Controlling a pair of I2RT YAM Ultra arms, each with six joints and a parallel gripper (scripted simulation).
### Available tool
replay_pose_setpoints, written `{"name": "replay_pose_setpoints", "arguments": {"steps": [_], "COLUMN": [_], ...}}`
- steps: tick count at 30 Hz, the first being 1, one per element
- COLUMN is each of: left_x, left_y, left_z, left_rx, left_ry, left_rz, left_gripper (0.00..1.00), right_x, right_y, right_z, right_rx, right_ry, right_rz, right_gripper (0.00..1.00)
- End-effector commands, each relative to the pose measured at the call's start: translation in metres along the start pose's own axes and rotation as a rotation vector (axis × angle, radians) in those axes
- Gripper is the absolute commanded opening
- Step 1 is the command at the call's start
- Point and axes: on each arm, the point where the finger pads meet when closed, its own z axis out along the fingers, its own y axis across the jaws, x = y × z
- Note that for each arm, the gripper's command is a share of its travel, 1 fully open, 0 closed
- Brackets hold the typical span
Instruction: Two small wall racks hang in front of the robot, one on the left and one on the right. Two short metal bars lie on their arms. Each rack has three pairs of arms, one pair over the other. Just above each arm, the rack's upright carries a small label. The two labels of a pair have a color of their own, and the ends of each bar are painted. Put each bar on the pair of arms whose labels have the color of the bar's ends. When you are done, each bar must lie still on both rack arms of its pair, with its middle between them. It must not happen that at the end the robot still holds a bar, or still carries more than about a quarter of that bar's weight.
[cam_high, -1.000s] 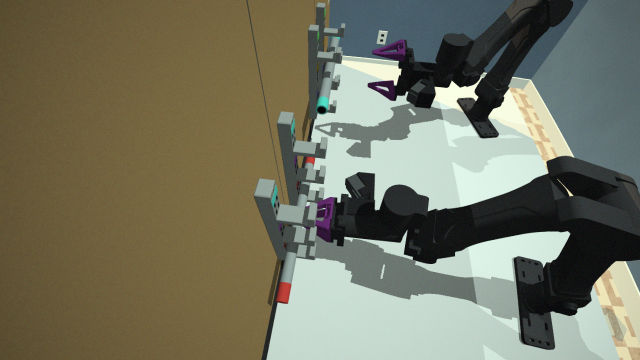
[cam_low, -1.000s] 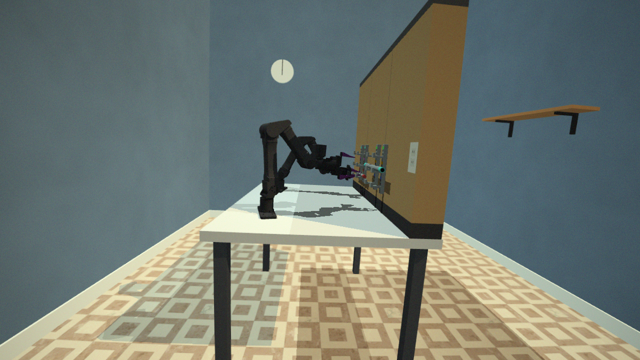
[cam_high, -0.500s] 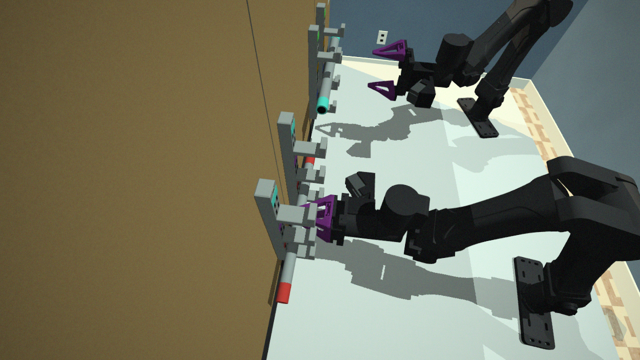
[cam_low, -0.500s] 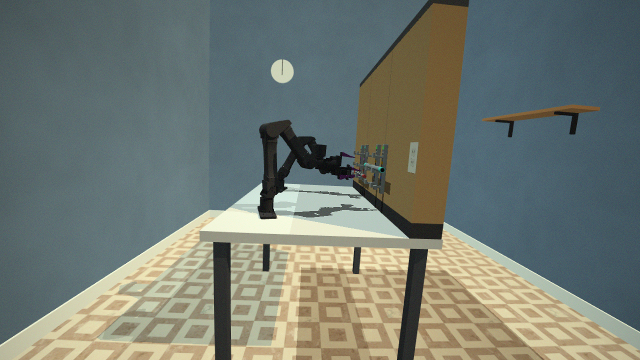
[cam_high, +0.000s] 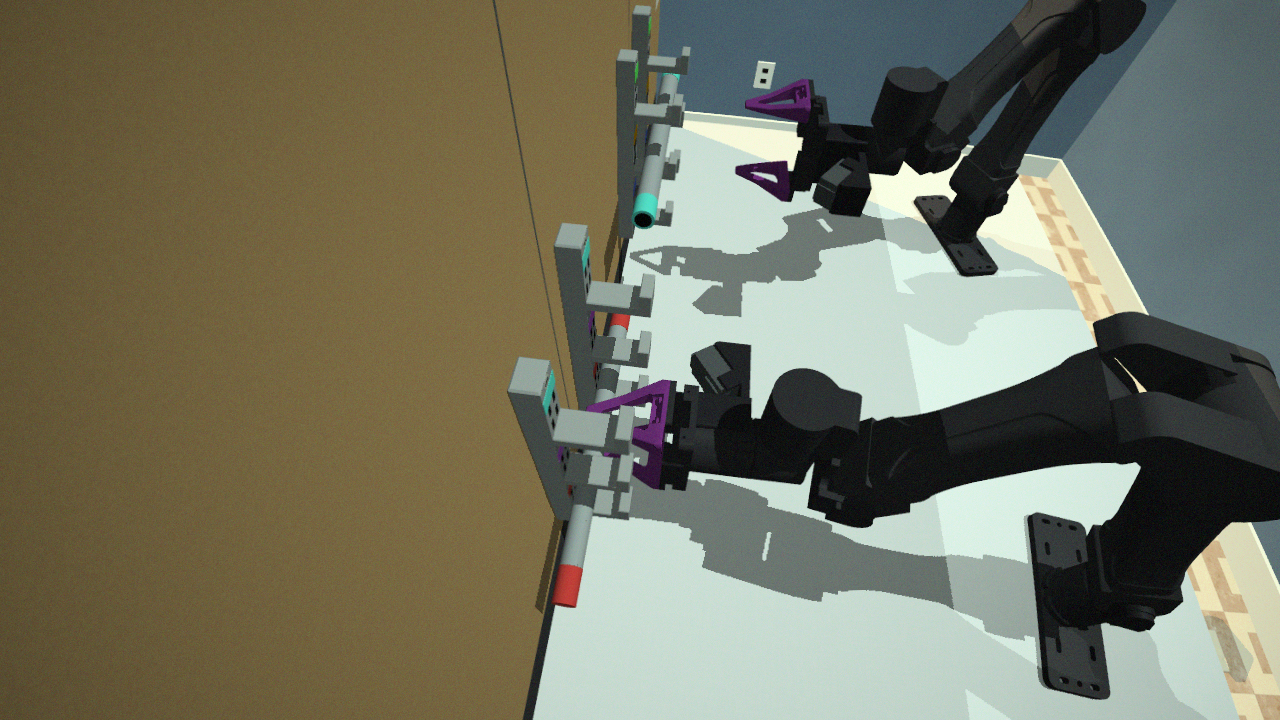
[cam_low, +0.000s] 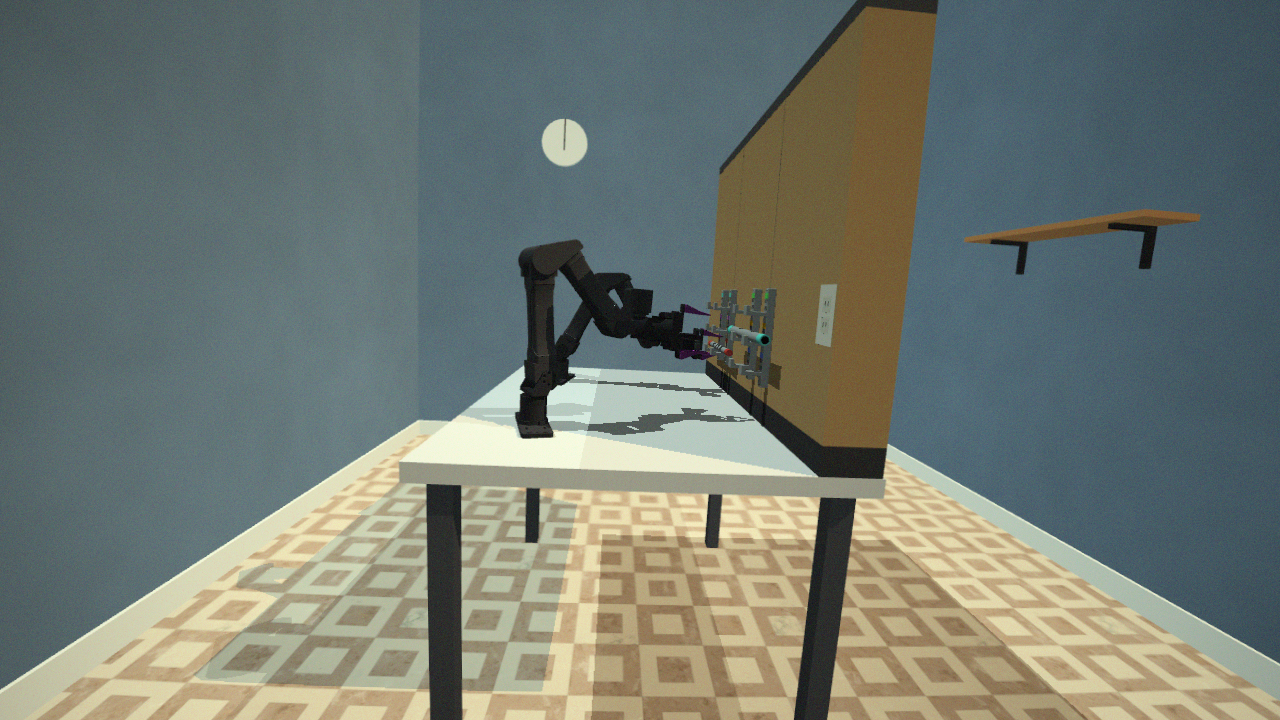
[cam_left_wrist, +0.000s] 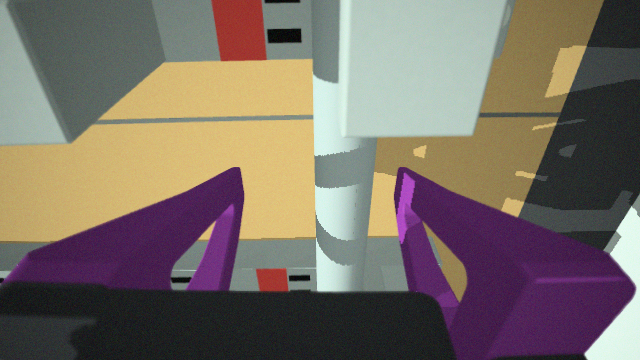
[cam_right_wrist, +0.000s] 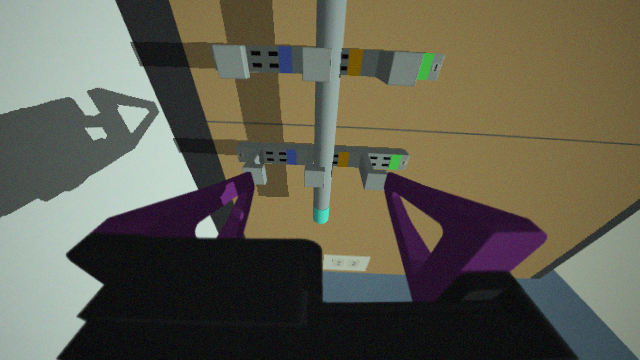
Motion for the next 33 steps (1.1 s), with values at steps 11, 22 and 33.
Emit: {"name": "replay_pose_setpoints", "arguments": {"steps": [11,22,33], "left_x": [0.006,0.006,0.003], "left_y": [0.007,0.004,-0.025], "left_z": [0.001,-0.001,-0.022], "left_rx": [-0.024,-0.024,-0.024], "left_ry": [0.008,0.008,0.008], "left_rz": [-0.011,-0.011,-0.011], "left_gripper": [0.82,1.0,1.0], "right_x": [-0.003,-0.003,-0.003], "right_y": [-0.01,-0.01,-0.01], "right_z": [-0.001,-0.001,-0.001], "right_rx": [0.037,0.037,0.037], "right_ry": [-0.005,-0.005,-0.005], "right_rz": [0.027,0.027,0.027], "right_gripper": [1.0,1.0,1.0]}}
